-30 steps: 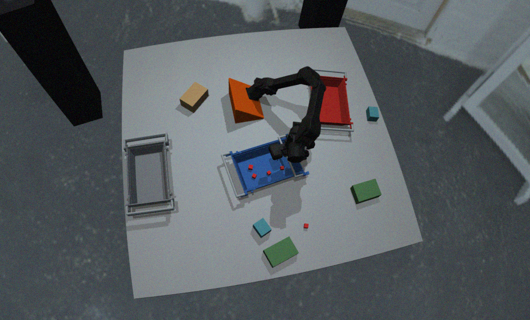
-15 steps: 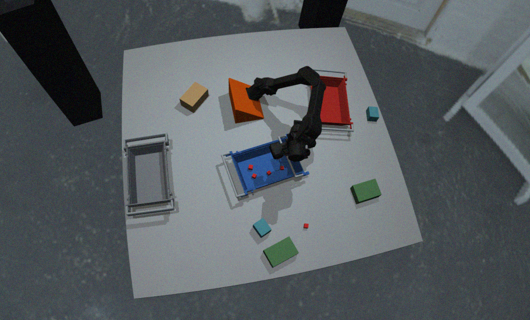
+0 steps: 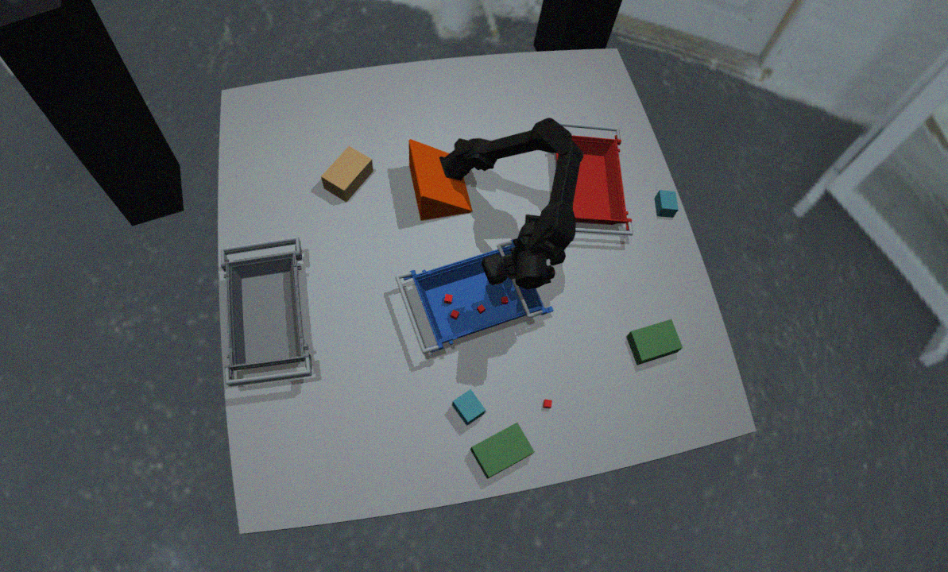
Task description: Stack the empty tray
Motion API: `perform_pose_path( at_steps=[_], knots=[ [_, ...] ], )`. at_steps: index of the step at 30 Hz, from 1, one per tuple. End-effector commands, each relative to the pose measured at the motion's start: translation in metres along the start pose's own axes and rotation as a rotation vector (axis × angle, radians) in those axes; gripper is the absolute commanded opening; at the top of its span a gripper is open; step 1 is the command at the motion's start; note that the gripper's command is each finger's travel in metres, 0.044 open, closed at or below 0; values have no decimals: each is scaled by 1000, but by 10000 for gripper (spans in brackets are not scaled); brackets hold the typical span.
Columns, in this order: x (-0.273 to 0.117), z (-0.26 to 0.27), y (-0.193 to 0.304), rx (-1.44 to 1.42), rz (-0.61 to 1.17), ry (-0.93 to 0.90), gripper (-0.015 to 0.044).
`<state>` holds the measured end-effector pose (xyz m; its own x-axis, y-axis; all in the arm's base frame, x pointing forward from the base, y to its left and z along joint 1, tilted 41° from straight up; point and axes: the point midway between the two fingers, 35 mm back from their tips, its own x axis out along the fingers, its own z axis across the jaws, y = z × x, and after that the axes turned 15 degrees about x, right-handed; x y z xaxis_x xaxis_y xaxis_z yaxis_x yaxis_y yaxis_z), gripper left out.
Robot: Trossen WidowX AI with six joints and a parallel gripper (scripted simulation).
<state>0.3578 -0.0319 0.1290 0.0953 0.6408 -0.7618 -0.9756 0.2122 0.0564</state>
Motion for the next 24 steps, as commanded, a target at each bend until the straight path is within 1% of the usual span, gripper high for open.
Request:
perform_pose_path(
  at_steps=[1, 6, 7, 8, 12, 16, 20, 24],
  knots=[
    [-1, 0, 0, 2, 2, 0, 90],
    [-29, -1, 0, 2, 2, 0, 90],
    [-8, -1, 0, 6, 15, -6, 90],
    [-9, -8, -4, 4, 11, -6, 90],
    [-18, -64, -37, -11, -19, -5, 90],
    [-21, -120, -57, -22, -33, -13, 90],
    [-19, -181, -68, -23, -55, -28, 90],
    [-13, -236, -67, -36, -62, -45, 90]
  ],
)
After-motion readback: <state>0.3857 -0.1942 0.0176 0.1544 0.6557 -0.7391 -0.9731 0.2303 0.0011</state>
